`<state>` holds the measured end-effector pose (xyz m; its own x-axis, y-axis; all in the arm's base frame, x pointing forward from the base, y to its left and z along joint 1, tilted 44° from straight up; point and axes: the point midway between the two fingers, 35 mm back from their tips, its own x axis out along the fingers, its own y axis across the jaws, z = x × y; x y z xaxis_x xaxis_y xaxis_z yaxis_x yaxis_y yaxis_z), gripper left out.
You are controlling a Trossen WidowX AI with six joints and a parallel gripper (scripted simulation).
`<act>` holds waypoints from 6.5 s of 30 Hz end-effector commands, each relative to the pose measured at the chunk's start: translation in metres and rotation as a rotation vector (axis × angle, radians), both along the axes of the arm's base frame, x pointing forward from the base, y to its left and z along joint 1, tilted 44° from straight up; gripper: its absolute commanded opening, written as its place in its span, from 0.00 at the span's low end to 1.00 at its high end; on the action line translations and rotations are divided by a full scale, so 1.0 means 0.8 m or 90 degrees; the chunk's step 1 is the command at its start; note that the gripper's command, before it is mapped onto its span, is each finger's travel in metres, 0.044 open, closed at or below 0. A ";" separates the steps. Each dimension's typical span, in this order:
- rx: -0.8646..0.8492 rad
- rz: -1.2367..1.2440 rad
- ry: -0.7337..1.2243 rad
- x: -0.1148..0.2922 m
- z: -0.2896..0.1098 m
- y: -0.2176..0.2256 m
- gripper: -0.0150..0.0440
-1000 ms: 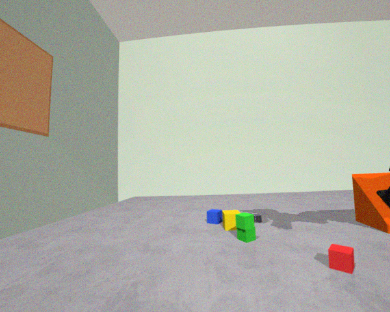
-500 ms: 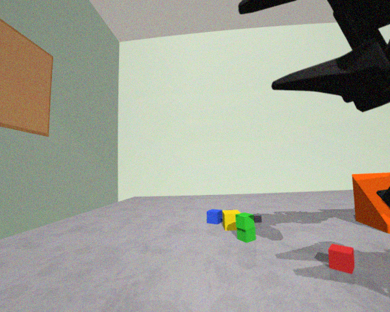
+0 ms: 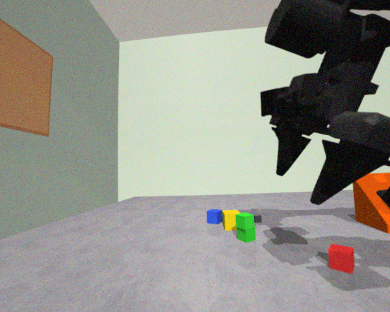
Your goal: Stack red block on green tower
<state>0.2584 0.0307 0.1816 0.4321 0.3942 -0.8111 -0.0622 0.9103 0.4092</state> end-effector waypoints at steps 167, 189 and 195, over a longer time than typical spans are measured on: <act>0.318 -0.275 0.454 0.083 -0.088 -0.105 0.25; 0.320 -0.274 0.454 0.087 -0.129 -0.062 0.25; 0.320 -0.274 0.454 0.087 -0.129 -0.062 0.25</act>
<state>0.3285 -0.0194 0.0789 0.0919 0.6870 -0.7208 0.6428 0.5119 0.5698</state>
